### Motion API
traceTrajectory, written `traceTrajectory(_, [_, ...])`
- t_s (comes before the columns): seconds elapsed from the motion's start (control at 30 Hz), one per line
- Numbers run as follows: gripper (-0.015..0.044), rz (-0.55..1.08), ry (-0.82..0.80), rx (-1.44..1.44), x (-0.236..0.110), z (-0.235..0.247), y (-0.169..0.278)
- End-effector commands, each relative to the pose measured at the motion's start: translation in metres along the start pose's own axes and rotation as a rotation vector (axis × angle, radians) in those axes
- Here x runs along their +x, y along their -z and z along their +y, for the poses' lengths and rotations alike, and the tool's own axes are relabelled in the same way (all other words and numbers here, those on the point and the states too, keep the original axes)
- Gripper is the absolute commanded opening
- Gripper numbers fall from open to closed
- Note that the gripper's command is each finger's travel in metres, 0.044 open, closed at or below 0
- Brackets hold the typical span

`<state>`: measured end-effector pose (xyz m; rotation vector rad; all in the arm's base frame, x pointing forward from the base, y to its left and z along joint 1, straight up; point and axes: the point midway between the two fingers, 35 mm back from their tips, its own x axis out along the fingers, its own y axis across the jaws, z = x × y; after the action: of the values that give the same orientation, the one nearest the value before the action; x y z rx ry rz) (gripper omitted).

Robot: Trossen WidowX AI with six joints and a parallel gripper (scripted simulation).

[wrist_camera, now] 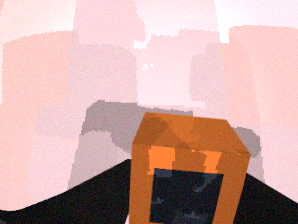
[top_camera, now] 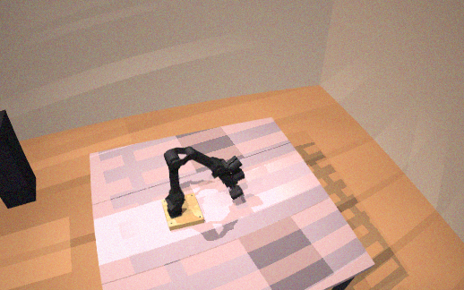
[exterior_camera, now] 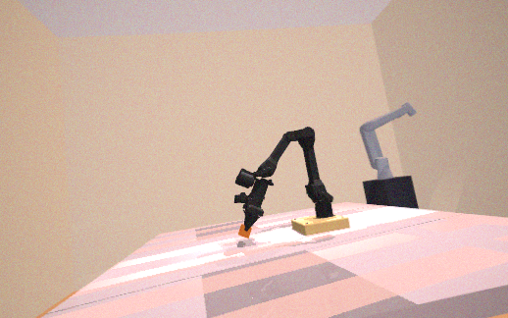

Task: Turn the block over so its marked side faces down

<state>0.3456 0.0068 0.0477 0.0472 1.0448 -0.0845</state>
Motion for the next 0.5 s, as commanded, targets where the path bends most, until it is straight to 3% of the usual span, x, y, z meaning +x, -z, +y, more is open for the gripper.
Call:
traceTrajectory(0.0, [0.0000,-0.026,0.003,0.004,-0.001,0.000,0.000])
traceTrajectory(0.47, [0.0000,-0.225,0.003,-0.003,0.028,0.002,0.001])
